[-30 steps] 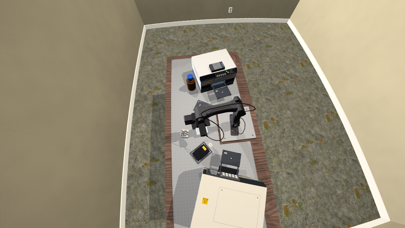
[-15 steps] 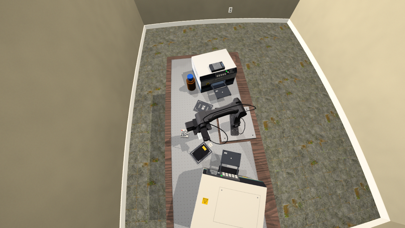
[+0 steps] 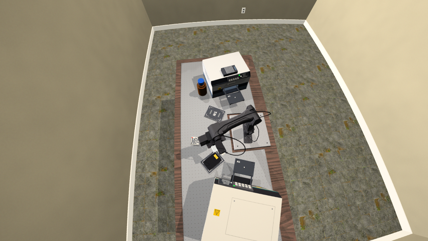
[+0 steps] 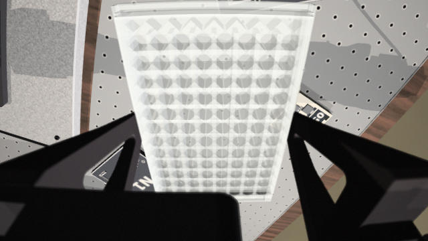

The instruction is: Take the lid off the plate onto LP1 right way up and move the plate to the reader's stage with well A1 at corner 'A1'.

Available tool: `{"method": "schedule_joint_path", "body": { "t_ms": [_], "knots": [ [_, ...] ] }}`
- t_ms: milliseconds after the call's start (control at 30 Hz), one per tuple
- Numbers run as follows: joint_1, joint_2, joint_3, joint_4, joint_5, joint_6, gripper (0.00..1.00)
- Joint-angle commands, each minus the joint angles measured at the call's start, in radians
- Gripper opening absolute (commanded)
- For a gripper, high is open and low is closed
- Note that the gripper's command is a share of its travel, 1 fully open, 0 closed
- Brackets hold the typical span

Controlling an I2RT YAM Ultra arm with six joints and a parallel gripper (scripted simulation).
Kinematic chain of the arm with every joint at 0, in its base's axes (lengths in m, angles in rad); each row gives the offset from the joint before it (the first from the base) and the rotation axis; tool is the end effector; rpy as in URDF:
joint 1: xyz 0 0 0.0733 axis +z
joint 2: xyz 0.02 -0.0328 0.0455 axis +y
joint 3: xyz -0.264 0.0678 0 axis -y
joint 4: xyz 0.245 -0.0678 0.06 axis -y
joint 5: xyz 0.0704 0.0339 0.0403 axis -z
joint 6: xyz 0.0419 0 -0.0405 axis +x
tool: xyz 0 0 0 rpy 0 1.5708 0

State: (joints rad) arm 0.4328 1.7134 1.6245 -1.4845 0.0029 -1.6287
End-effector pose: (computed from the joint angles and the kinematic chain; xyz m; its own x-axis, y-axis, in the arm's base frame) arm 0.2777 0.1294 0.3058 0.4713 -0.8820 0.0027 -0.8820 -0.4712 0.0028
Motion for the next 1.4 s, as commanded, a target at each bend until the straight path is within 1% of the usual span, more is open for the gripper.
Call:
{"method": "schedule_joint_path", "body": {
  "t_ms": [0,300,400,633,767,1000,1133,1200,1367],
  "knots": [
    [0.034,0.005,0.039,-0.021,-0.005,0.025,0.86],
    [0.095,0.001,0.039,-0.021,-0.005,-0.01,0.86],
    [0.121,0.007,0.04,-0.021,-0.005,0.025,0.86],
    [0.182,0.002,0.039,-0.022,-0.005,-0.009,0.86],
    [0.199,0.007,0.04,-0.022,-0.005,0.017,0.86],
    [0.26,0.0,0.039,-0.022,-0.005,-0.018,0.86],
    [0.295,0.01,0.041,-0.023,-0.005,0.026,0.86],
    [0.312,-0.009,0.041,-0.023,-0.005,0.02,0.86],
    [0.338,-0.011,0.042,-0.024,-0.005,-0.002,0.86]
  ]
}}
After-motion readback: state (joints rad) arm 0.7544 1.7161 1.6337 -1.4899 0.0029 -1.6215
